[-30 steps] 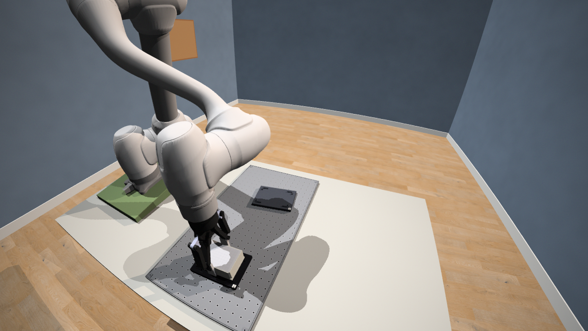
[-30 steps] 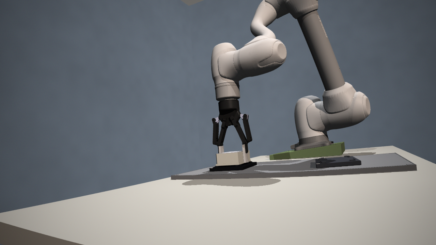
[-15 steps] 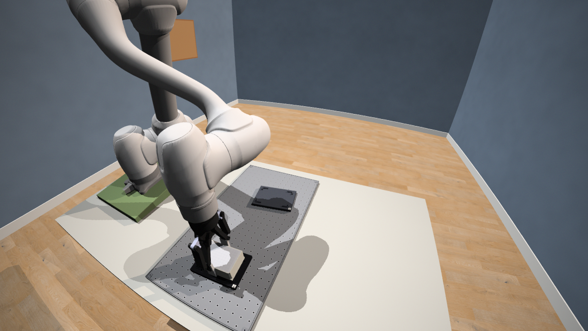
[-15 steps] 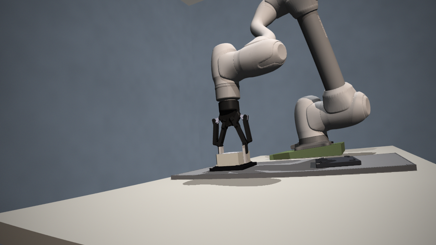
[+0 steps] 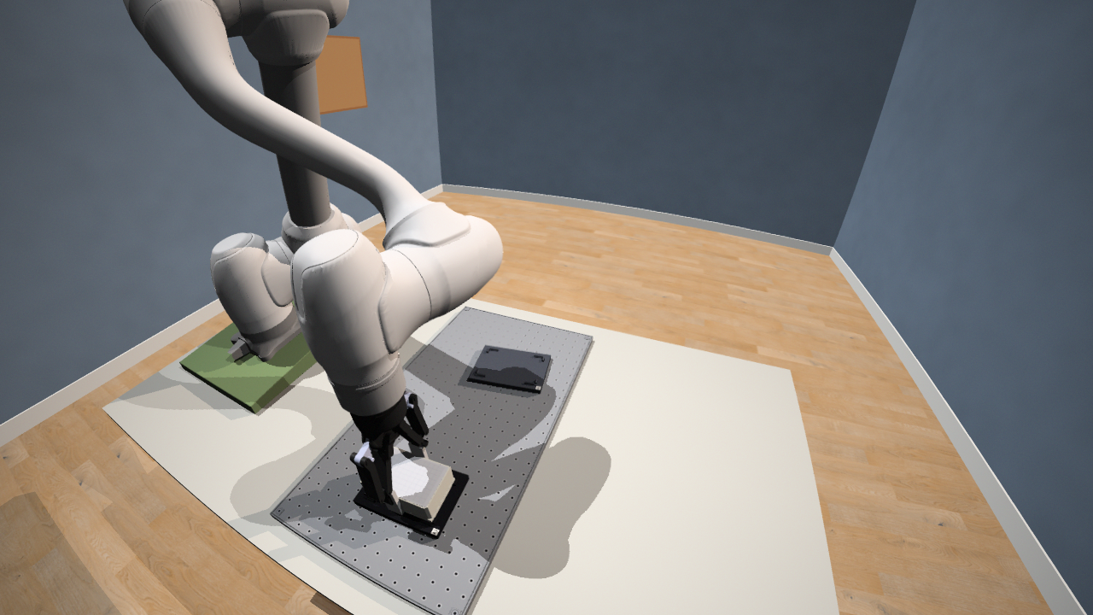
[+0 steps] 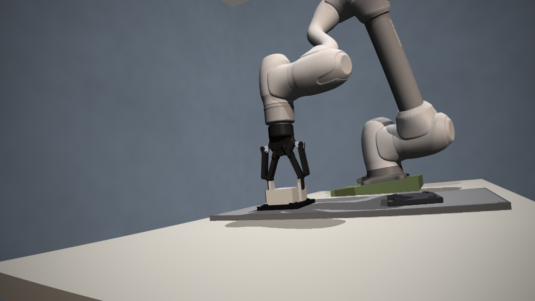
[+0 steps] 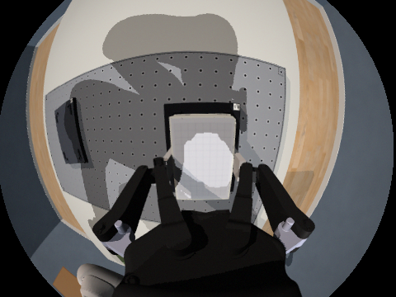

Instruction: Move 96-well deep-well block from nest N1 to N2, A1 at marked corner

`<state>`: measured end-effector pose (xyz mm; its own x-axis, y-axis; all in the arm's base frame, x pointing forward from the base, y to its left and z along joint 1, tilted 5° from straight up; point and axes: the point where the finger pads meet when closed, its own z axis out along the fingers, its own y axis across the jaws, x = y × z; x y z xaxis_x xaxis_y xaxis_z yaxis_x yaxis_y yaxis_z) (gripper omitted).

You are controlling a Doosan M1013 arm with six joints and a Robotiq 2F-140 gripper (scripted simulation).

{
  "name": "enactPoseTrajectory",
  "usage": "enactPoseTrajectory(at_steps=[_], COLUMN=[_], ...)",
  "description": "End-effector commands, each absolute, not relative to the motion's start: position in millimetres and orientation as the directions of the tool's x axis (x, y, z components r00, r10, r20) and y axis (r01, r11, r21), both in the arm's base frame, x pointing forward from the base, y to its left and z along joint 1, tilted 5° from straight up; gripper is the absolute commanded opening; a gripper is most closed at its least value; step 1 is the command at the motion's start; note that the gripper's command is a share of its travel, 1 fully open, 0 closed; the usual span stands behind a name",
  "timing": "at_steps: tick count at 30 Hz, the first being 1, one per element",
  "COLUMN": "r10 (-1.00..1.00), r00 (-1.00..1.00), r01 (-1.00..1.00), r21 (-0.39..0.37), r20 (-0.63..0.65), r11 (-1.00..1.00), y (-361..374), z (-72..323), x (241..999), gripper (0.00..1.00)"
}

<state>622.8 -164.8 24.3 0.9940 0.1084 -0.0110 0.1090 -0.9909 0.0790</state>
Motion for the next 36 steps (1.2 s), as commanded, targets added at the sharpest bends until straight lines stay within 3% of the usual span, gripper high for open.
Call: enactPoseTrajectory(at_steps=[1, 20, 36], r10=[0.108, 0.108, 0.108], r00=[0.994, 0.994, 0.994], r01=[0.109, 0.109, 0.109], r21=[0.079, 0.079, 0.079], r20=[-0.011, -0.011, -0.011], r11=[-0.991, -0.991, -0.991], y=[-164.7, -164.7, -162.0], z=[24.3, 24.3, 58.9], x=[622.8, 622.8, 622.9], gripper=[1.00, 1.00, 1.00])
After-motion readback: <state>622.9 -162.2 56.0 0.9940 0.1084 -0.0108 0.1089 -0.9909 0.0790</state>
